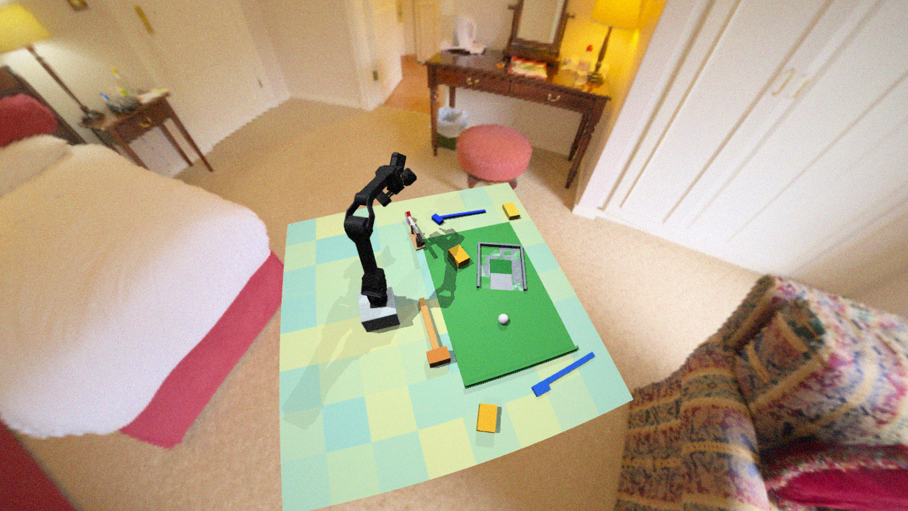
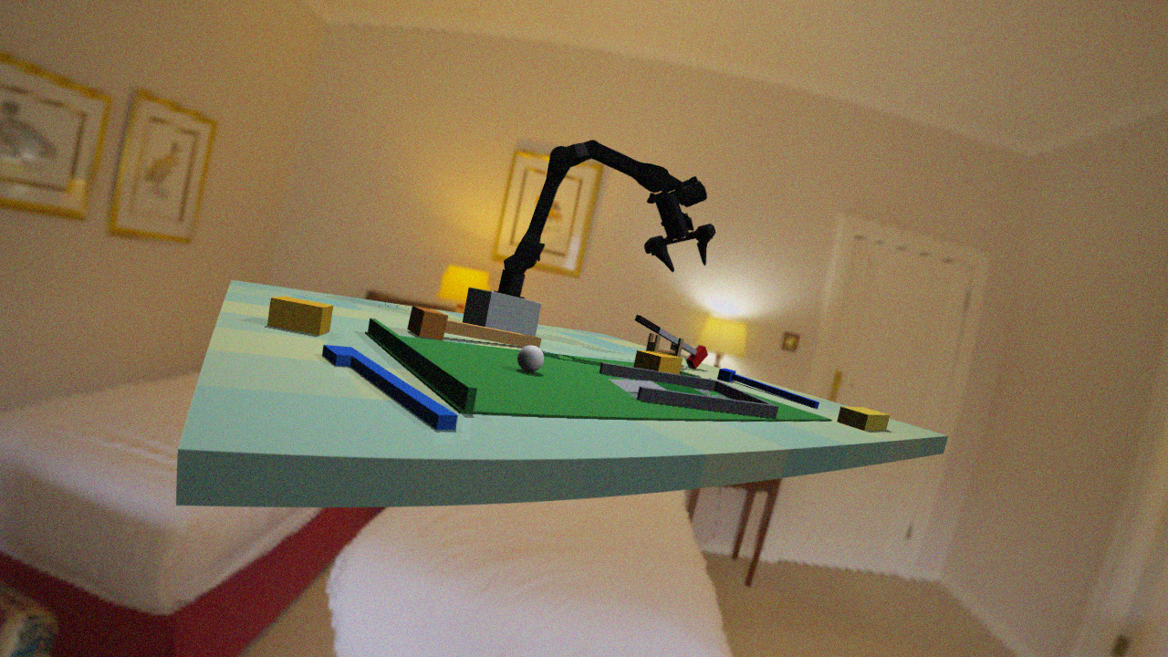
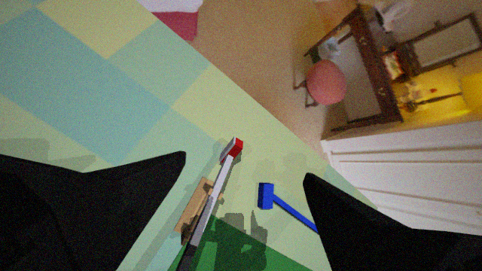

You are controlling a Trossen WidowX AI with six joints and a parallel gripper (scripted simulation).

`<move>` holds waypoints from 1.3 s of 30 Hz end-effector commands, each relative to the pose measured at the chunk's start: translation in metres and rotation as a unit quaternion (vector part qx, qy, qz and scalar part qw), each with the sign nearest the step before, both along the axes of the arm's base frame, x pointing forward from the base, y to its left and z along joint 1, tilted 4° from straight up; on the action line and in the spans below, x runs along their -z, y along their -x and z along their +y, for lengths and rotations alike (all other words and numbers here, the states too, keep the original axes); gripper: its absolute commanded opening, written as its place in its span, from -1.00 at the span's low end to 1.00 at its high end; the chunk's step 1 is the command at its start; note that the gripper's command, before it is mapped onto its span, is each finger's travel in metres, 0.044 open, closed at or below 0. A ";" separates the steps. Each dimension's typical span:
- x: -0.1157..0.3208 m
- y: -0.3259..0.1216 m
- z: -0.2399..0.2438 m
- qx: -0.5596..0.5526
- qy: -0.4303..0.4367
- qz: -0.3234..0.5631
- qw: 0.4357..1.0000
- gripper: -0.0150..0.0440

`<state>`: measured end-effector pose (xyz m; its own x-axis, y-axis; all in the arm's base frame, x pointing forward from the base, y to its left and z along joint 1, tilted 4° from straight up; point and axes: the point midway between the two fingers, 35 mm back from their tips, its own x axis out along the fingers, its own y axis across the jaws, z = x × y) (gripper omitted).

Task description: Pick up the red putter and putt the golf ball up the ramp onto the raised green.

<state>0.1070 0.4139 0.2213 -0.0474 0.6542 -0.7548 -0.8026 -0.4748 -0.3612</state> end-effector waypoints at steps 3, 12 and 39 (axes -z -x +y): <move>0.066 -0.051 -0.045 0.090 0.136 0.021 0.986 1.00; 0.132 -0.087 -0.126 0.179 0.313 0.059 0.931 1.00; 0.183 -0.083 -0.123 0.179 0.313 0.059 0.931 1.00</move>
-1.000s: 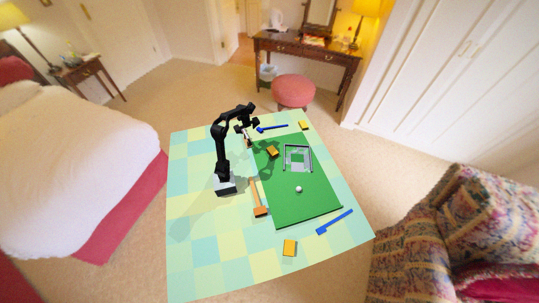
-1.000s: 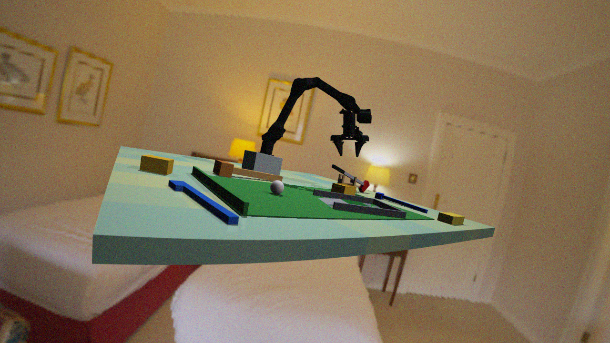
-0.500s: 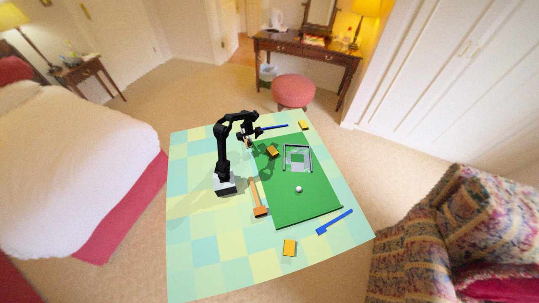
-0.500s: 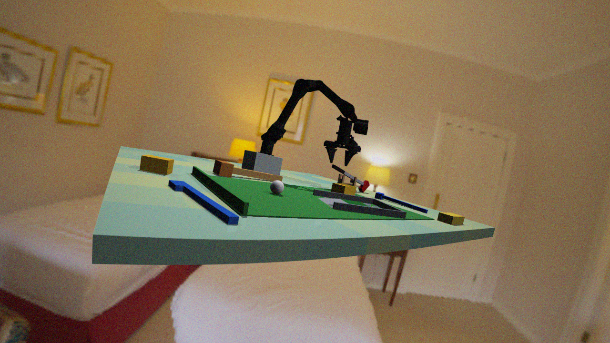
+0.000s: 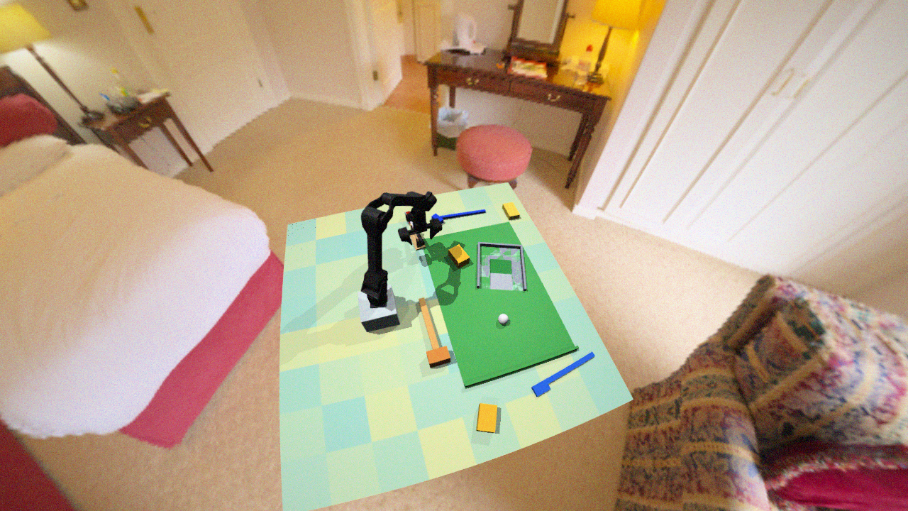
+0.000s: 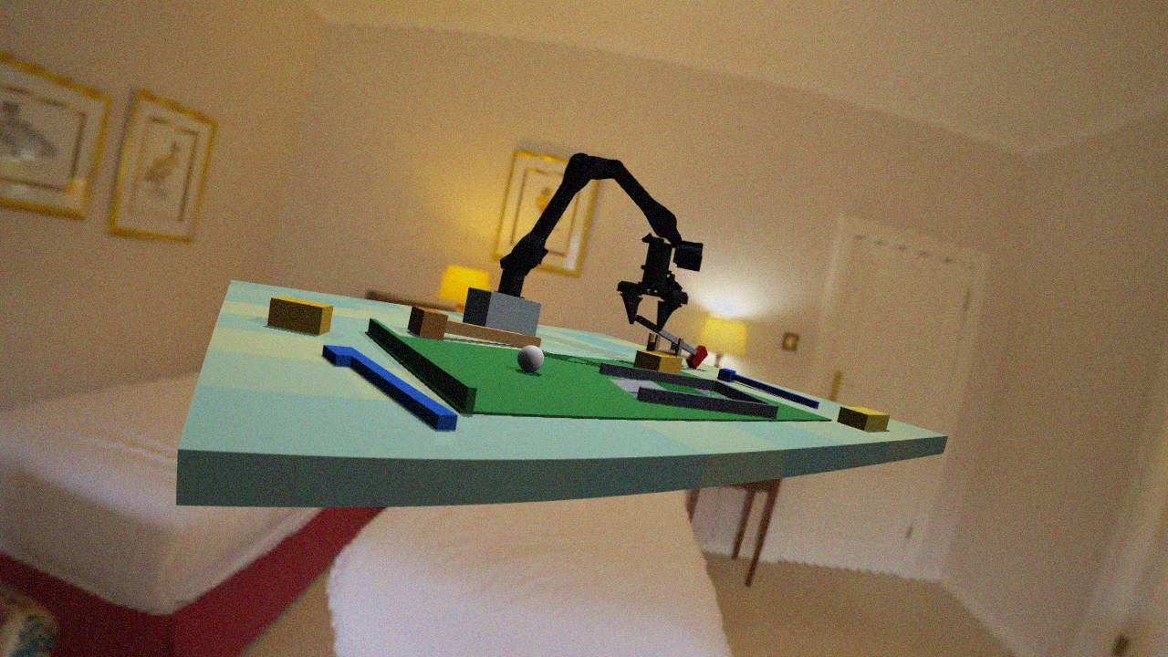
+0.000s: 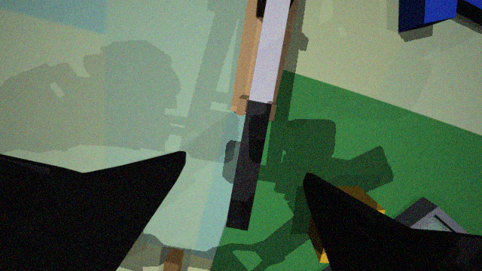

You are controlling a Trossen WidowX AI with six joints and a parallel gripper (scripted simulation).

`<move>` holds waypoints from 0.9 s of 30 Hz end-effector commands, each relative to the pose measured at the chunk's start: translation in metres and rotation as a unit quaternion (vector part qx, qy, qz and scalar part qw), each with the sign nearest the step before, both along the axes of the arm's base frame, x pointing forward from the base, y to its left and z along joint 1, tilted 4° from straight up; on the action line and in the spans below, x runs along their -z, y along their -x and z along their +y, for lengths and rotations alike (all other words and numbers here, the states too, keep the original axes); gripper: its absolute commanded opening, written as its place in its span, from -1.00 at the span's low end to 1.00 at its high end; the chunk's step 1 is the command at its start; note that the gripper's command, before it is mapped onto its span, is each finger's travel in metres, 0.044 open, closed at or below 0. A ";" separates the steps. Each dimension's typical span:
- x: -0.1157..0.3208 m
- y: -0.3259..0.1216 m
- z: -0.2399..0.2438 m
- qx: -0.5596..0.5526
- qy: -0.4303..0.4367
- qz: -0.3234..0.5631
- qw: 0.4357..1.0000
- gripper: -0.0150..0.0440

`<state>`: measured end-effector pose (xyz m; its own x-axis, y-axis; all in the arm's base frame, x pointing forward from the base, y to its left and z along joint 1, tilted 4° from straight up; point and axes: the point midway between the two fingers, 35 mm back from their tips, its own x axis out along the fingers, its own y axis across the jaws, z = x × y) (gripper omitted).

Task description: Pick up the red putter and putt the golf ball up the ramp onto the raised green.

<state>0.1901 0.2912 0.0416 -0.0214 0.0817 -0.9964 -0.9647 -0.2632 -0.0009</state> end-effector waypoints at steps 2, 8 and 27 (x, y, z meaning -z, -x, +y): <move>0.006 0.000 0.000 0.003 0.002 -0.001 1.000 1.00; 0.016 0.000 0.001 0.003 0.002 -0.001 1.000 1.00; 0.019 0.000 0.002 0.000 -0.001 0.000 1.000 -0.16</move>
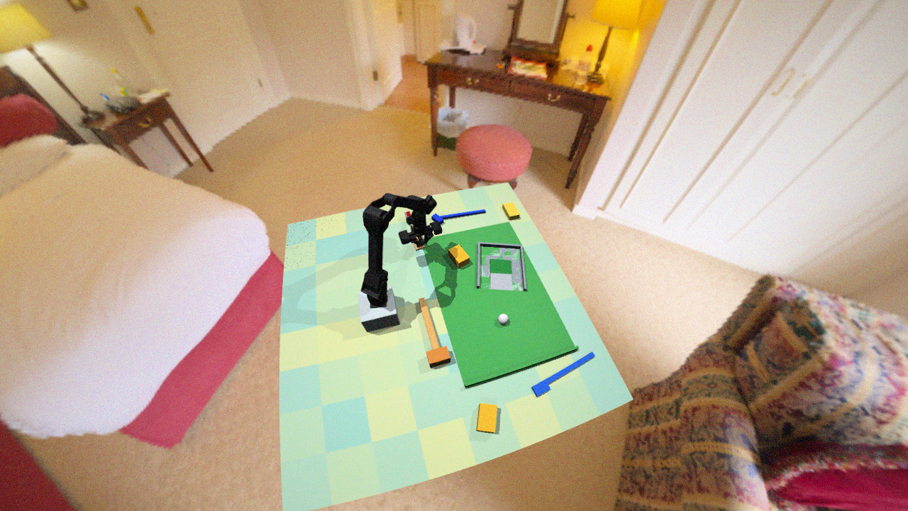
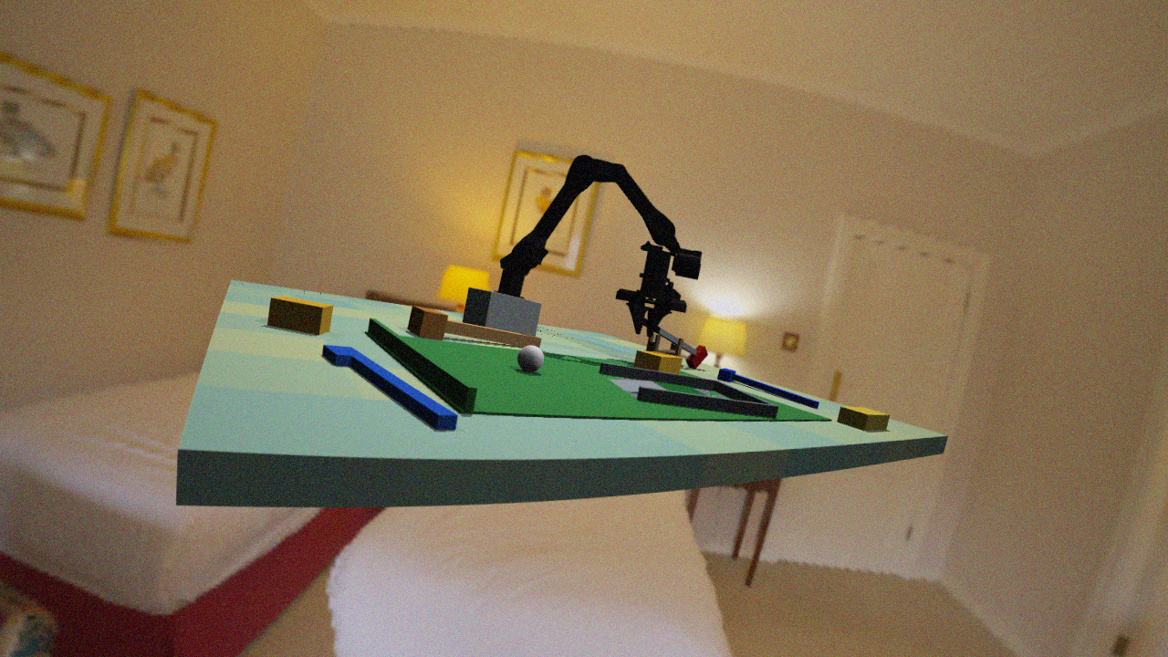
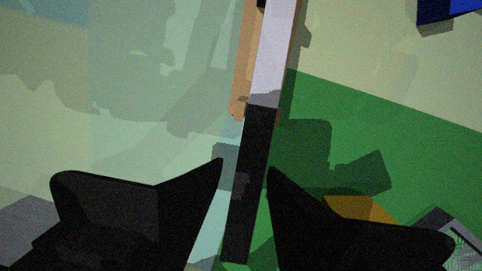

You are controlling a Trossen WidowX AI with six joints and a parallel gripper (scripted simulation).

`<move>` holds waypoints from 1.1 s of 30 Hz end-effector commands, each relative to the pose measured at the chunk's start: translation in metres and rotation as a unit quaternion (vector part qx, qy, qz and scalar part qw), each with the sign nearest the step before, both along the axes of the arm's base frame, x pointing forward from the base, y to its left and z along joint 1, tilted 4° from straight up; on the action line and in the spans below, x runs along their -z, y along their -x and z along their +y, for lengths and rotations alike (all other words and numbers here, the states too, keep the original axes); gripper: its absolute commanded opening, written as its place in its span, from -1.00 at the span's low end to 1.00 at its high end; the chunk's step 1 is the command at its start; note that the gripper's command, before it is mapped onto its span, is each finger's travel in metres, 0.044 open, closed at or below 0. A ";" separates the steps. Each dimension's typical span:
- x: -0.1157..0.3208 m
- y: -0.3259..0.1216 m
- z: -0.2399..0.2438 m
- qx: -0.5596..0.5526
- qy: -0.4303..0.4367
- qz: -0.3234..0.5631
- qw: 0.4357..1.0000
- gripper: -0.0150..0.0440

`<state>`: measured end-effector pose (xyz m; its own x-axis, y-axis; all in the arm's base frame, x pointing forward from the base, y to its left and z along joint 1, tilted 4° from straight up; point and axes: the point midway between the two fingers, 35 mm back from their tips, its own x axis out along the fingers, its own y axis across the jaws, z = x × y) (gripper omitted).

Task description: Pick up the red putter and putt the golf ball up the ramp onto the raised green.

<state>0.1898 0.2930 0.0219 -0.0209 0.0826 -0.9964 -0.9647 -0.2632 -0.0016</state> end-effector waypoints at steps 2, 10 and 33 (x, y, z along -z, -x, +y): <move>0.000 0.000 0.000 0.000 0.000 0.000 1.000 -0.33; -0.004 0.000 0.000 0.000 0.000 0.000 1.000 -0.49; -0.089 -0.019 -0.020 0.046 0.005 0.000 0.999 -0.49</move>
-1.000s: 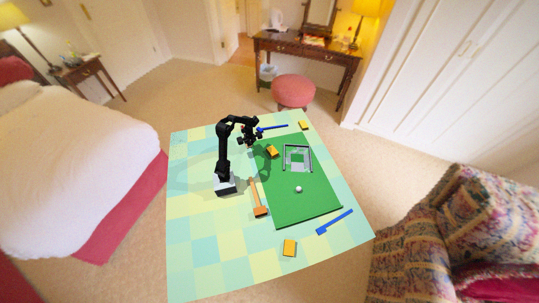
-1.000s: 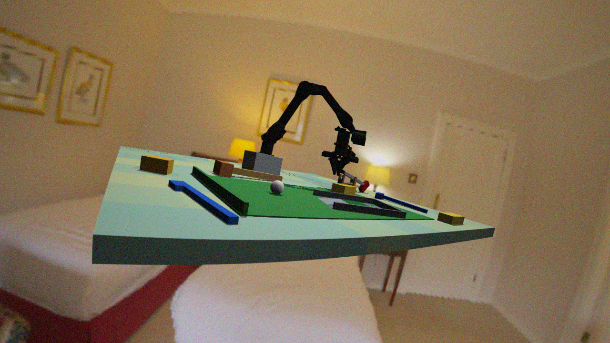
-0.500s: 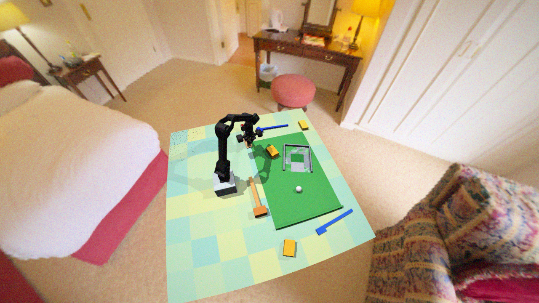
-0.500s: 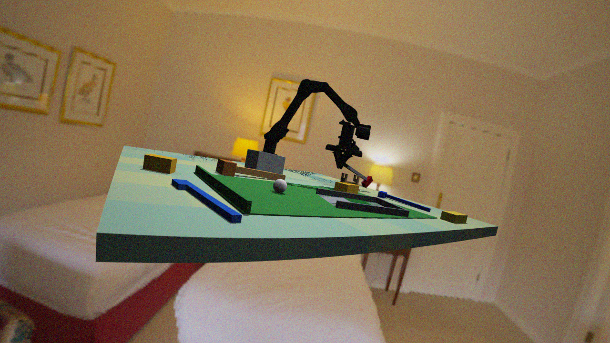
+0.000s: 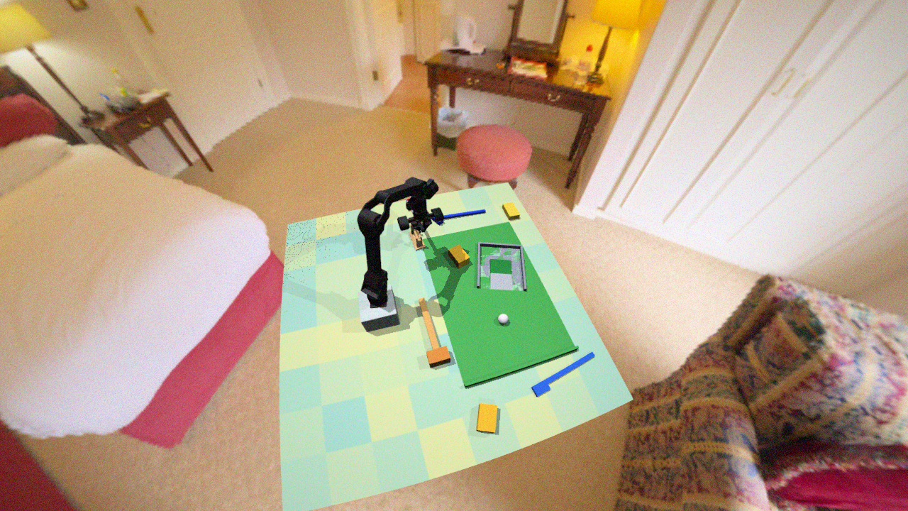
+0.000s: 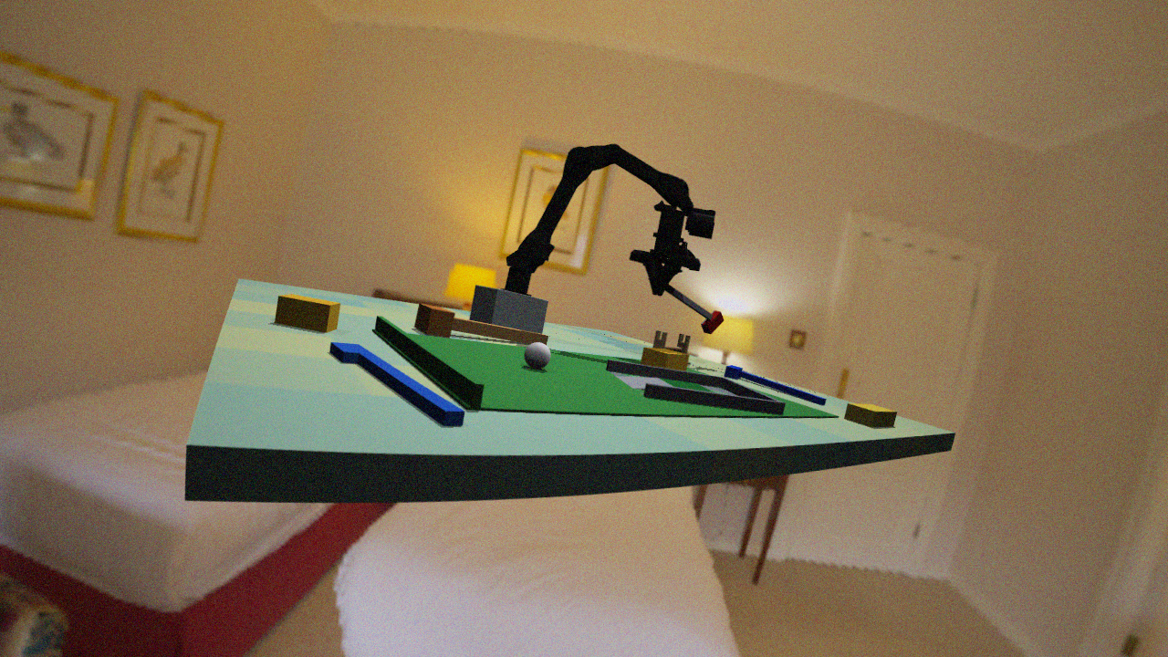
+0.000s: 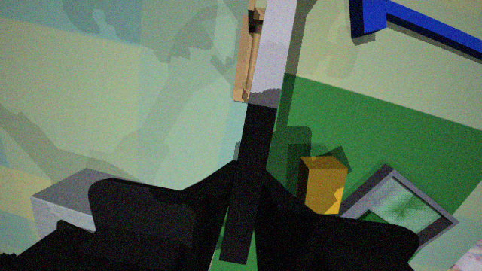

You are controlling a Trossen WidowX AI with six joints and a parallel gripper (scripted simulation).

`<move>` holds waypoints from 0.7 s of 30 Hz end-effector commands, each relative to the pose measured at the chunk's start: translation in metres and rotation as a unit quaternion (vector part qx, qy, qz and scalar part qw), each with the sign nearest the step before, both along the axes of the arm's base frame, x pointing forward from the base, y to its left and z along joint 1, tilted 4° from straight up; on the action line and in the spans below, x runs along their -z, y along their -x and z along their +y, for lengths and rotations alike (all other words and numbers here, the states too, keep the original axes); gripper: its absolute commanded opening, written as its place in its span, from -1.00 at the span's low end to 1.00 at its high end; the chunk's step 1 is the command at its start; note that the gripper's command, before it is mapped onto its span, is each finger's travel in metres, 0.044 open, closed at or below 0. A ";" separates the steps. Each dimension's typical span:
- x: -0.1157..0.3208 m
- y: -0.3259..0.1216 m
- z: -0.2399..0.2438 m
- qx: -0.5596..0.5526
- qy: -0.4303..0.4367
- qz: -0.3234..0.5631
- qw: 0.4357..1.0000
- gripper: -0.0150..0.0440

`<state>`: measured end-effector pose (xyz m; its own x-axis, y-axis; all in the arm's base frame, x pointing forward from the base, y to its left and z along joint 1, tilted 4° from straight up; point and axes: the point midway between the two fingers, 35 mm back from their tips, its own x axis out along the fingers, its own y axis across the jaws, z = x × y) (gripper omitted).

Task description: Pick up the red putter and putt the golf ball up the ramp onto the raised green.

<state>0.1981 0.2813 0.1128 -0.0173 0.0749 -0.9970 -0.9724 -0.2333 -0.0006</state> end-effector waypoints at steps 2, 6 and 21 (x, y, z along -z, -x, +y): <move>0.003 -0.020 -0.017 0.055 0.002 0.001 0.998 -0.49; 0.005 -0.037 -0.034 0.104 0.003 0.003 0.995 -0.49; 0.012 -0.087 -0.107 0.284 0.010 0.010 0.959 -0.49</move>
